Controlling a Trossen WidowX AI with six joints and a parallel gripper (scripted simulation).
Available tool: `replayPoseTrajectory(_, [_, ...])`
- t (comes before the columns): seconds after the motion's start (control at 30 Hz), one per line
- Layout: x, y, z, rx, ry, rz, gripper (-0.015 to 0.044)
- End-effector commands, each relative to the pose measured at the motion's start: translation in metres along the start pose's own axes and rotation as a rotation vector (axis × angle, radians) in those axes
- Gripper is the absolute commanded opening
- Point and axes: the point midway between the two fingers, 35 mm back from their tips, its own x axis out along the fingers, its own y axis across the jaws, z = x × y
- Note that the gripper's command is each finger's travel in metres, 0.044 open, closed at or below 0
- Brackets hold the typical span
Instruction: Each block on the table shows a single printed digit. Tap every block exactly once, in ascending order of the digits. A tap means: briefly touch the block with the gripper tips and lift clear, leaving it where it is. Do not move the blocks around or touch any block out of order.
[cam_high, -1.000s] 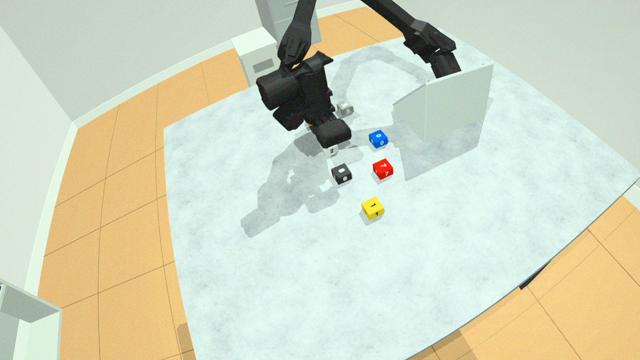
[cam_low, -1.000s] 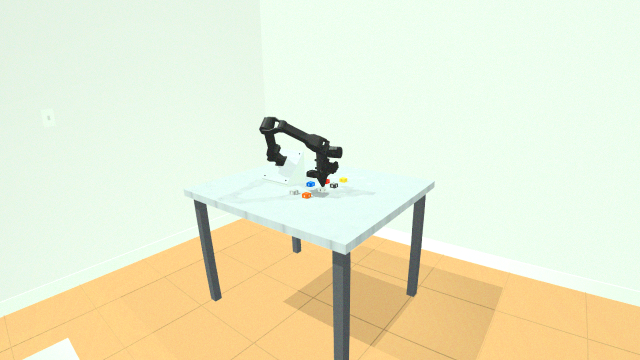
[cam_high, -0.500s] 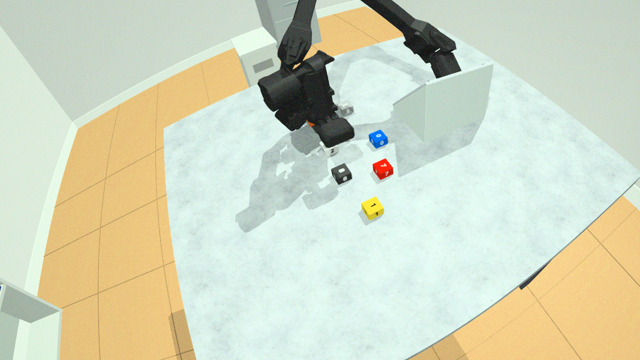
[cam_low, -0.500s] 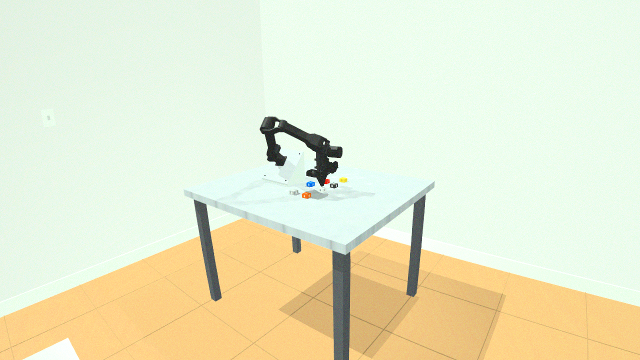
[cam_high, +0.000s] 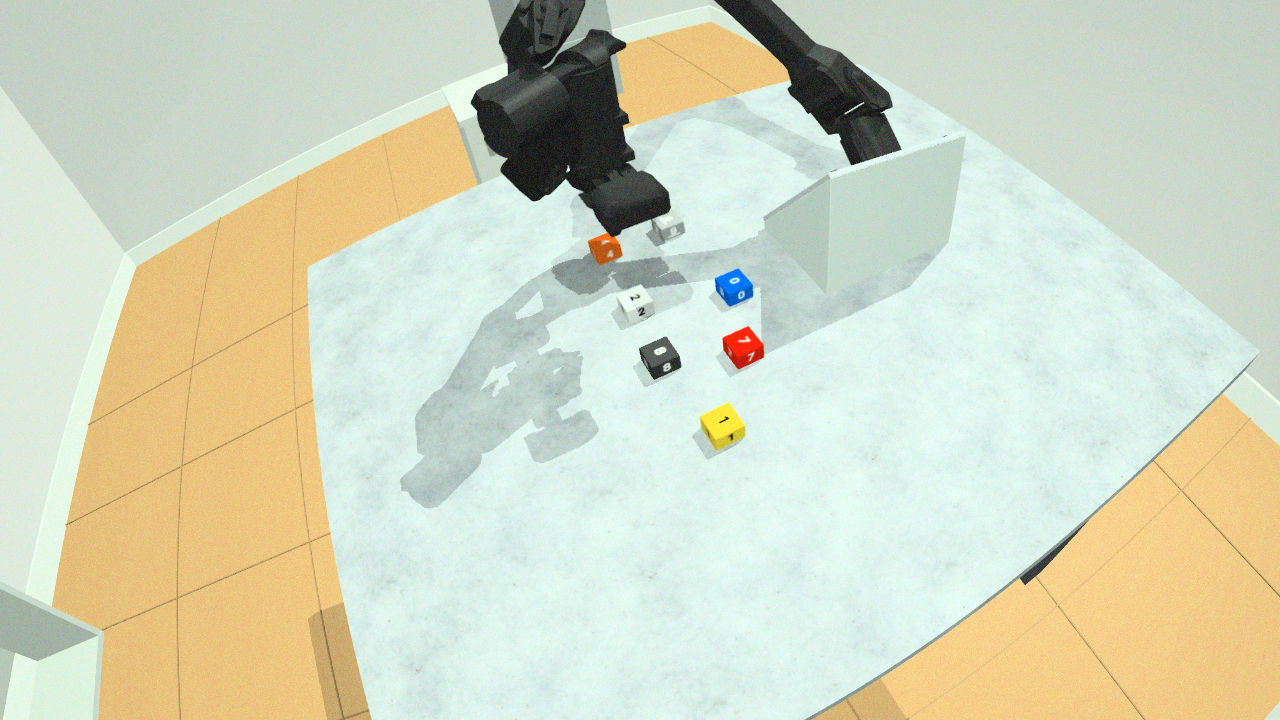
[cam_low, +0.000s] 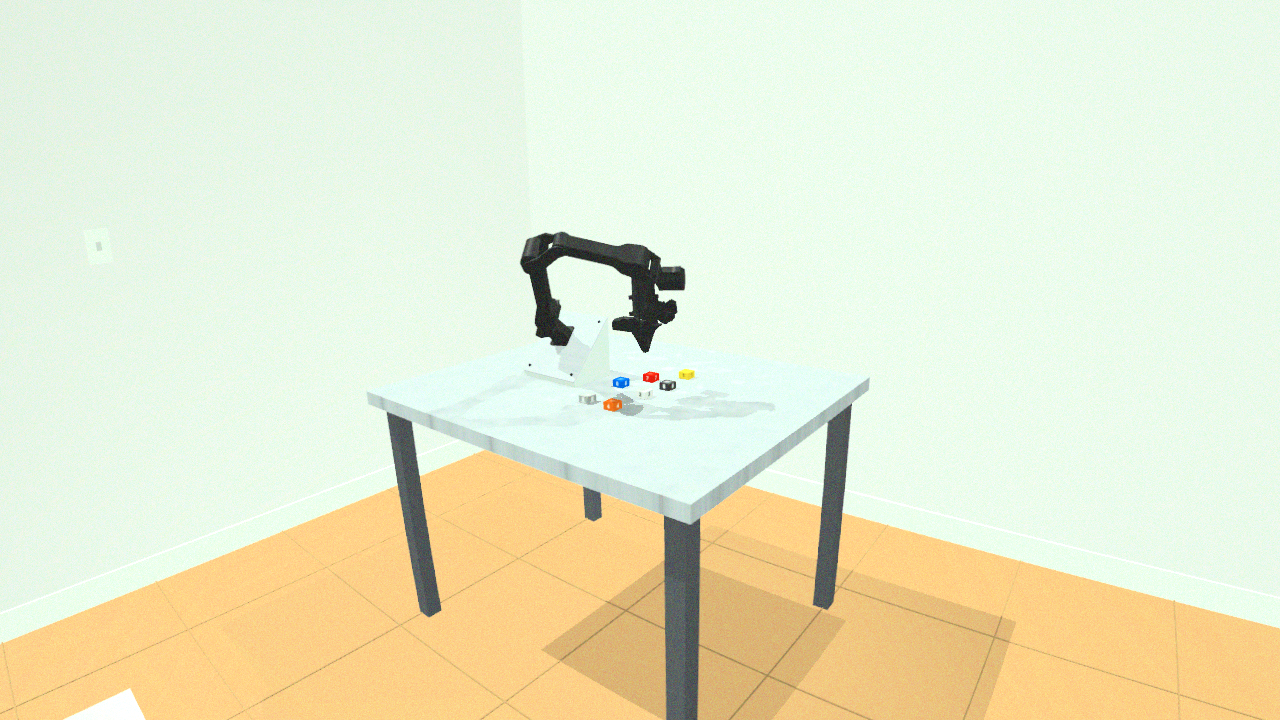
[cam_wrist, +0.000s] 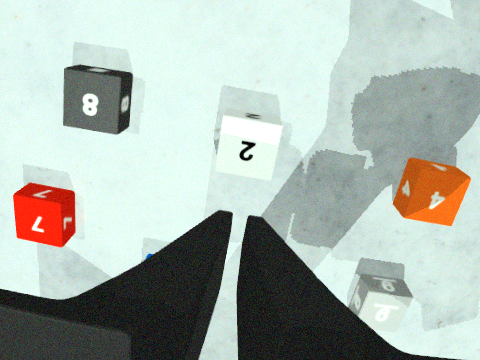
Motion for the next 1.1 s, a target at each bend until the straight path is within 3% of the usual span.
replayPoseTrajectory(0.0, [-0.008, -0.003, -0.002, 0.008, 0.015, 0.000, 0.0020])
replayPoseTrajectory(0.3, [-0.008, -0.114, -0.016, 0.008, 0.016, -0.005, 0.0020])
replayPoseTrajectory(0.5, [-0.006, -0.115, -0.016, 0.008, 0.016, -0.005, 0.0020])
replayPoseTrajectory(0.7, [0.070, -0.116, -0.017, 0.009, 0.015, -0.009, 0.0020])
replayPoseTrajectory(1.07, [0.078, -0.116, -0.017, 0.009, 0.015, -0.009, 0.0020])
